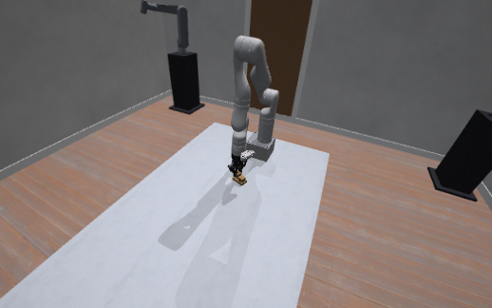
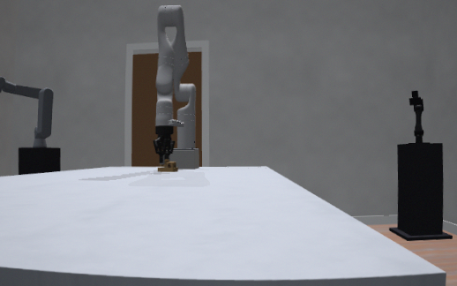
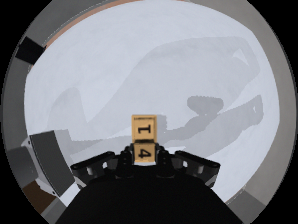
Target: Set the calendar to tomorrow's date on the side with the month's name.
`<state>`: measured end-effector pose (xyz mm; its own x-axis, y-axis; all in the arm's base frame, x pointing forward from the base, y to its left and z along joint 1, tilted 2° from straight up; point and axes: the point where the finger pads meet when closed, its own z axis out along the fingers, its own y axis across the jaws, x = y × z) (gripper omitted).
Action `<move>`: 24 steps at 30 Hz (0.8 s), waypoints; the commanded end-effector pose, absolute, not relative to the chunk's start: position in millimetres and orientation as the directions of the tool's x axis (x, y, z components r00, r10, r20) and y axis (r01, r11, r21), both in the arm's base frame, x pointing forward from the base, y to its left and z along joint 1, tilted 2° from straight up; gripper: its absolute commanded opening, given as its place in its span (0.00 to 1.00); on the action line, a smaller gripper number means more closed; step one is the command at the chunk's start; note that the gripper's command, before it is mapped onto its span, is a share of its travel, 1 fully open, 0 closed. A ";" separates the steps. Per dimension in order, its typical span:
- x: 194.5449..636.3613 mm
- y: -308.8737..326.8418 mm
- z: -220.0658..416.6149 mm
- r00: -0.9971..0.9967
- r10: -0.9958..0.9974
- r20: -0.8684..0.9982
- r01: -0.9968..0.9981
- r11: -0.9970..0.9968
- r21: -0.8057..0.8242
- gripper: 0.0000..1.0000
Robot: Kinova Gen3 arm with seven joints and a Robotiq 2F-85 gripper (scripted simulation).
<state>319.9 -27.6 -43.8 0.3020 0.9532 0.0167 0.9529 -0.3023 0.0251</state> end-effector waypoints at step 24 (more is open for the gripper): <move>320.3 -27.6 -51.3 0.302 0.953 0.017 0.953 -0.302 0.026 0.26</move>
